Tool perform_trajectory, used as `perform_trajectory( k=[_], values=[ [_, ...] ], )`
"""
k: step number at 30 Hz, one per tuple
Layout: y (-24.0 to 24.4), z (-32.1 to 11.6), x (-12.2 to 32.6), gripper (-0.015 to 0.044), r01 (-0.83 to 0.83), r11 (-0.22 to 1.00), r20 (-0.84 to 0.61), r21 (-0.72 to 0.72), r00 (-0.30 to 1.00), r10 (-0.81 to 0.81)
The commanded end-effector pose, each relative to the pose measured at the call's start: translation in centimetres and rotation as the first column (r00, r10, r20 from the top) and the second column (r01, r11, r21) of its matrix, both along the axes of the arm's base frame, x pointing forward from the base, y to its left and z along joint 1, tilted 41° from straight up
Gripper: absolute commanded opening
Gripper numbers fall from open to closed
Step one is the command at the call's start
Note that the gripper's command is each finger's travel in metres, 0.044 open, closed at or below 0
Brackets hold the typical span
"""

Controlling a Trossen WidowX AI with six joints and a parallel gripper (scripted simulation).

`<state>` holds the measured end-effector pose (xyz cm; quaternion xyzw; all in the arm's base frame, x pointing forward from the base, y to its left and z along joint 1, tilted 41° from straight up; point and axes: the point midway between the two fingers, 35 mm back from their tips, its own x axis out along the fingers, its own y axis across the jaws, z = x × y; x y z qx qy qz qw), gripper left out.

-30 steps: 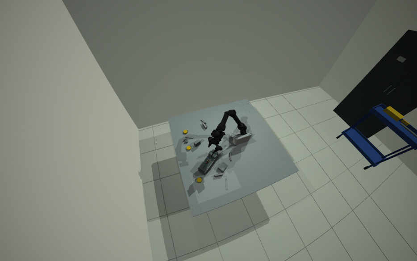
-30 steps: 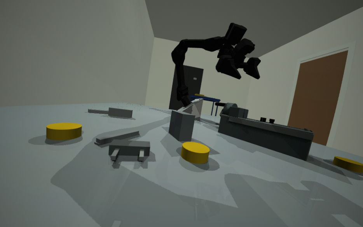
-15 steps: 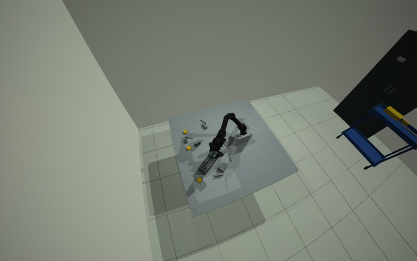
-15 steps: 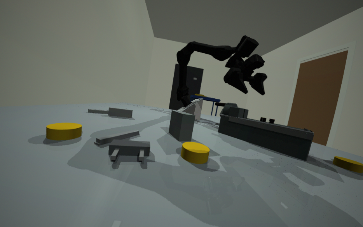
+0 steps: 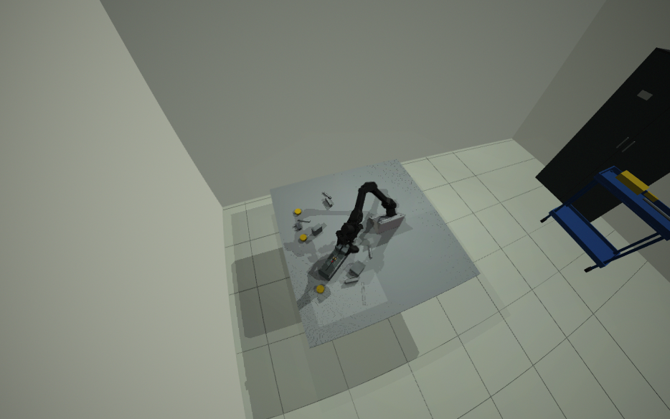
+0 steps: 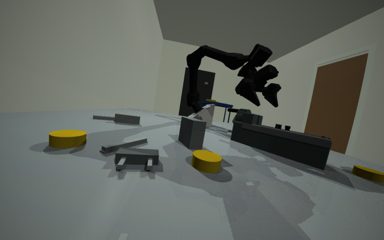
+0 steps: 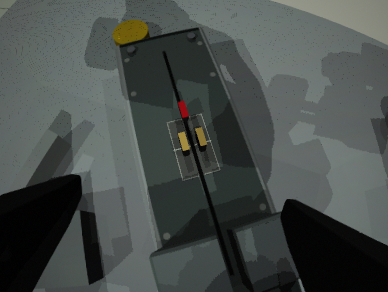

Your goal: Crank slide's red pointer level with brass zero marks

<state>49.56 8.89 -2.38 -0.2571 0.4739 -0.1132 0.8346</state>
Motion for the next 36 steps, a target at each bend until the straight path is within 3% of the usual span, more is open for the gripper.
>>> perform_trajectory(
  k=[1,17,36],
  values=[
    [0.1,0.0,0.0,0.0440,-0.004,1.000,-0.001,0.002,1.000,0.004],
    [3.1,4.0,0.3,0.0440,-0.009,1.000,-0.004,0.001,1.000,0.009],
    [0.6,7.2,-6.3,0.0440,-0.252,0.968,-0.096,-0.013,0.964,0.250]
  ],
)
